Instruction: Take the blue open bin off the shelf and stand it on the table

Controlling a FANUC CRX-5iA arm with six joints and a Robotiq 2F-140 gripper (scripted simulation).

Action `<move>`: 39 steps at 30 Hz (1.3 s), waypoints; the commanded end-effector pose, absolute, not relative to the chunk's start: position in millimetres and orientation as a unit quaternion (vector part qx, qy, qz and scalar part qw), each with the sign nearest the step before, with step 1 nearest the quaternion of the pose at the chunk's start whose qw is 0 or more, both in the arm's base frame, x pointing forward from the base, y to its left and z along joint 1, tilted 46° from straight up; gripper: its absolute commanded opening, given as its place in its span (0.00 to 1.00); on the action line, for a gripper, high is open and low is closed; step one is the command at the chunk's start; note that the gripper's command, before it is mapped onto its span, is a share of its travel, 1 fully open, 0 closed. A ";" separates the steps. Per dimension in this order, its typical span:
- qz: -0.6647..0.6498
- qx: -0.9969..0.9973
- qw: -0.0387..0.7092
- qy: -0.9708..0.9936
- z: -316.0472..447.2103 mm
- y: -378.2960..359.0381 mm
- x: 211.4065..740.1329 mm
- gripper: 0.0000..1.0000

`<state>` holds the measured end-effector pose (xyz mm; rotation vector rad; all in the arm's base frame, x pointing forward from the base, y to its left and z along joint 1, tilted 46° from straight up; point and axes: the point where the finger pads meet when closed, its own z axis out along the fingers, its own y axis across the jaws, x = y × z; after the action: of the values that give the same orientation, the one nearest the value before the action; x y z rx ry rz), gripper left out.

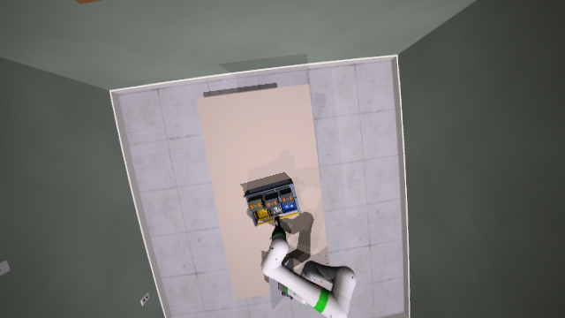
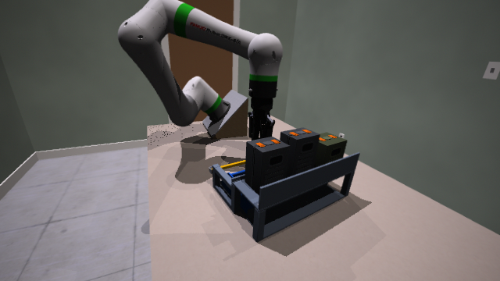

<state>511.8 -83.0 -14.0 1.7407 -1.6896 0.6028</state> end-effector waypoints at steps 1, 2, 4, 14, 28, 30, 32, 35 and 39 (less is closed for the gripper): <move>0.229 0.661 0.315 -0.641 -13.6 -82.5 512.0 0.28; 0.229 0.661 0.315 -0.641 -13.6 -82.5 512.0 0.28; 0.229 0.661 0.315 -0.641 -13.6 -82.5 512.0 0.28; 0.229 0.661 0.315 -0.641 -13.6 -82.5 512.0 0.00; 0.229 0.661 0.315 -0.641 -13.6 -82.5 512.0 0.00; 0.229 0.661 0.315 -0.641 -13.6 -82.5 512.0 0.00; 0.229 0.661 0.315 -0.641 -13.5 -82.4 512.1 0.00; 0.229 0.661 0.315 -0.641 -13.5 -82.4 512.1 0.00; 0.229 0.661 0.315 -0.641 -13.5 -82.4 512.1 0.00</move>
<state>511.9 -82.6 -13.6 1.7409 -1.6896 0.6030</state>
